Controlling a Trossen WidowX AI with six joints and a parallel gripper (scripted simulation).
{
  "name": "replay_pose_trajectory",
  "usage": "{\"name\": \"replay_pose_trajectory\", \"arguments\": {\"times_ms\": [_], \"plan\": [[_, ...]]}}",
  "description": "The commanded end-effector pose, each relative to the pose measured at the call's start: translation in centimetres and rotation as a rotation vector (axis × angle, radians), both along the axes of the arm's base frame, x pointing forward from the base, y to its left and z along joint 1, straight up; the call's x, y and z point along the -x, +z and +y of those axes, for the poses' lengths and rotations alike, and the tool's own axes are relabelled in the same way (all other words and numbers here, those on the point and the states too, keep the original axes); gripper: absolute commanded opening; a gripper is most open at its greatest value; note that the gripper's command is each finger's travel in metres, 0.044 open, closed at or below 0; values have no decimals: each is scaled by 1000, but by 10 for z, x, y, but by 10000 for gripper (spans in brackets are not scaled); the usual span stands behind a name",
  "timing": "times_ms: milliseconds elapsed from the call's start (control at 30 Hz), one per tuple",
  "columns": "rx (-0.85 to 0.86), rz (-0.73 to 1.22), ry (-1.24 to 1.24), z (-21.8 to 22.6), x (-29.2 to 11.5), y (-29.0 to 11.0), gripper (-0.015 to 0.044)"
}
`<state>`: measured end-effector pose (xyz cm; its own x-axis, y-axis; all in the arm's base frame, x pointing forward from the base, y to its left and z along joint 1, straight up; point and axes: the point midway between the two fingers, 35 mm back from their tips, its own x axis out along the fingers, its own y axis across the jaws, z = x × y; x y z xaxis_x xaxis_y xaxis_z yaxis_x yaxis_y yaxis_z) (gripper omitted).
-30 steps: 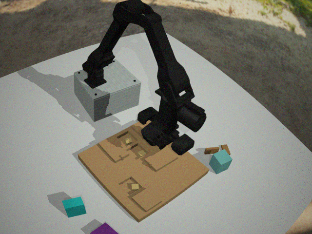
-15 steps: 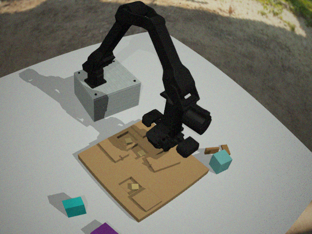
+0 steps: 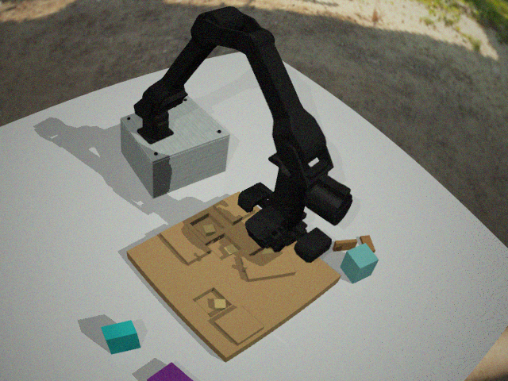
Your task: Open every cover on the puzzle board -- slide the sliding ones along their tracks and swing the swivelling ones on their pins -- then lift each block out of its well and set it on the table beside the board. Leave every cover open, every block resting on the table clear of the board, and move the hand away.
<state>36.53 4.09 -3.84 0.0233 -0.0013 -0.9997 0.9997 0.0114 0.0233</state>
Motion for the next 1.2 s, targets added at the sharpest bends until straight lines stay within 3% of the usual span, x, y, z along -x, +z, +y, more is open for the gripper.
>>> {"name": "replay_pose_trajectory", "arguments": {"times_ms": [0, 1167], "plan": [[1, -3, -3, 0, -6, 1, 0], [2, -7, -3, -14, -44, 3, 0]]}}
